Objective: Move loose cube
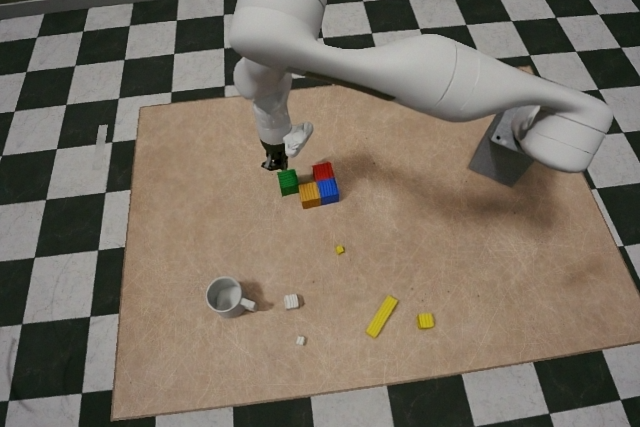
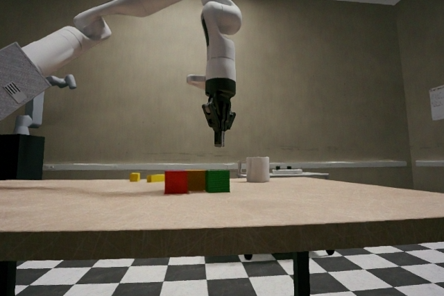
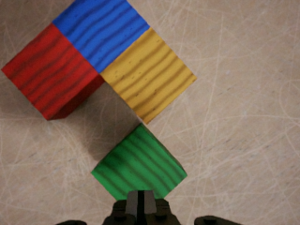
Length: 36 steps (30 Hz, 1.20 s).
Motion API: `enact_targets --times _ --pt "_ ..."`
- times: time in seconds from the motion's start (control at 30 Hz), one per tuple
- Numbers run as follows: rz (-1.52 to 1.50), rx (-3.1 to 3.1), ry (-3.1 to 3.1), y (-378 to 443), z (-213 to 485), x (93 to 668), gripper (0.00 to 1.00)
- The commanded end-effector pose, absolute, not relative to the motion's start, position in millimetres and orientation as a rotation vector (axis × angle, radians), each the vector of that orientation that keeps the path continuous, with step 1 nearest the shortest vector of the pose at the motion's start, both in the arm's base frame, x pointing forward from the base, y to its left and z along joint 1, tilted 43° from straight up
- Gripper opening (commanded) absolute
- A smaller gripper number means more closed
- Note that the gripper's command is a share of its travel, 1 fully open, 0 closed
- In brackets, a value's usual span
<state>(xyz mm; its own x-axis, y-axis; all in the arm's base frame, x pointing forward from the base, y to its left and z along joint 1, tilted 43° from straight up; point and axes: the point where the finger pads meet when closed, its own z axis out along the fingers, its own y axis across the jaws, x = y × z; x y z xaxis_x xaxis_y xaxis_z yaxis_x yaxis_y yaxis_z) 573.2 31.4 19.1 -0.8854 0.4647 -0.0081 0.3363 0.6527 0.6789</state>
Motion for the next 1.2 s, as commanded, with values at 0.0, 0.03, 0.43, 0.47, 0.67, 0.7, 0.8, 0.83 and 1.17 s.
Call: enact_targets --times 0.0,0.03,0.43,0.47,0.67,0.7,0.8,0.83,1.17 --pt "1.041 0.605 2.678 27.9 19.3 574.7 0.10" --pt "1.033 0.559 2.679 27.9 19.4 575.1 0.10" --pt "0.906 -0.014 2.631 27.9 21.4 580.7 0.10" --pt "0.894 -0.062 2.622 27.9 21.7 581.2 0.10" --pt "0.842 -0.251 2.578 28.0 22.7 583.4 0.10" --pt "0.829 -0.298 2.566 28.0 23.0 583.9 0.10" --pt "0.788 -0.436 2.523 28.2 23.9 585.6 0.10" --pt "0.774 -0.482 2.508 28.2 24.3 586.1 0.10" --pt "0.658 -0.822 2.364 28.7 27.2 590.7 0.10"
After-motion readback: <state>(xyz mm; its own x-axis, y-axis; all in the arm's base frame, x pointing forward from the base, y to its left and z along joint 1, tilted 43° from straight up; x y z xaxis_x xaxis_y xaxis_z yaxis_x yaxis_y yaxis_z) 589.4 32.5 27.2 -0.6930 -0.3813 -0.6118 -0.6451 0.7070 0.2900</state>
